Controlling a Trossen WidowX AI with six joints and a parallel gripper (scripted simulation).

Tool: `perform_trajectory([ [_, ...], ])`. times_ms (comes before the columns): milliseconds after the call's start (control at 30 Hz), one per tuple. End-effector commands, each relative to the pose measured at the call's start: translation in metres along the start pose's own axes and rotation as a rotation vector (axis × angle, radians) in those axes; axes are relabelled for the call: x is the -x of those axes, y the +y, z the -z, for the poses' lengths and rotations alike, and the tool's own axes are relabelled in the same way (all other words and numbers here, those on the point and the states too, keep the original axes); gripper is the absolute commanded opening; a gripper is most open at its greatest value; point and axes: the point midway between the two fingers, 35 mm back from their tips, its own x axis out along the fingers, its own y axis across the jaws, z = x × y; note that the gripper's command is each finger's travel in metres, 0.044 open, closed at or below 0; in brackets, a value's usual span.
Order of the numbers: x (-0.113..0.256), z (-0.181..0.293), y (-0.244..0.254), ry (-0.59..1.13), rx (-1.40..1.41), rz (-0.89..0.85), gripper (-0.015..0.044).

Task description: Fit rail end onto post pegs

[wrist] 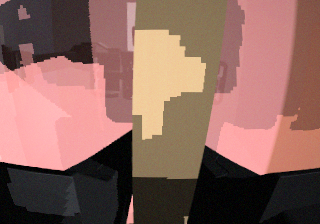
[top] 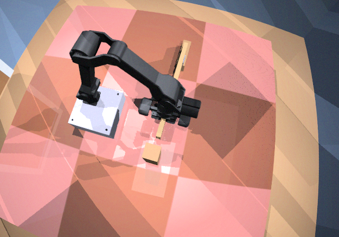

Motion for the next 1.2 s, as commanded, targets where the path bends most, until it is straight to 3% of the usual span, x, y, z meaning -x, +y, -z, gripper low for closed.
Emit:
perform_trajectory([
  [0,0.009,-0.001,-0.006,-0.006,0.002,0.025,0.0],
  [1167,0.026,-0.001,-0.006,-0.006,0.002,0.025,0.0],
])
